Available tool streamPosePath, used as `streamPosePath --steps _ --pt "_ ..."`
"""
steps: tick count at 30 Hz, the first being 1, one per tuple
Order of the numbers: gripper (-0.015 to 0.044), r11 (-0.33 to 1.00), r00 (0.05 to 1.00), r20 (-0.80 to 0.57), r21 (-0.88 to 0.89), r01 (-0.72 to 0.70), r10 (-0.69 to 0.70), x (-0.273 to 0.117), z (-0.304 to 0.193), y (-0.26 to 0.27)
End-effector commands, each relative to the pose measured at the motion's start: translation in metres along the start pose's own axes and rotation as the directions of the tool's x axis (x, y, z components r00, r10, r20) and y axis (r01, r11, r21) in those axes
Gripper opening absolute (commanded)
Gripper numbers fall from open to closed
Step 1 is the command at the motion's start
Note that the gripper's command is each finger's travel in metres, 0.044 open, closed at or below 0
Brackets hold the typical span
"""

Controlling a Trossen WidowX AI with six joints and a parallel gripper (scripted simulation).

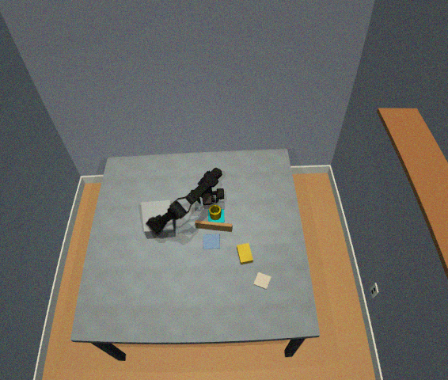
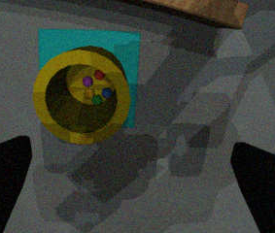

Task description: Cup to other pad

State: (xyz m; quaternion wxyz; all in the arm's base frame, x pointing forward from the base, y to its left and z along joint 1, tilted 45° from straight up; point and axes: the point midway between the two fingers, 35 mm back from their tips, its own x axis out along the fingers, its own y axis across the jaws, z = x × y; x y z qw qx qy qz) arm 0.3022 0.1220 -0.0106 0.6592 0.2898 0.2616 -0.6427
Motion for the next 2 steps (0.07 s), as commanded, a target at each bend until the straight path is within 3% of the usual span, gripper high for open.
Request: streamPosePath --steps 1,2 --pt "0.044 1.0 1.0 0.0 -0.002 -0.001 0.001 -0.0001 -0.0003 -0.0002" --pt "0.044 1.0 1.0 0.0 -0.002 -0.001 0.001 -0.0001 -0.0003 -0.0002"
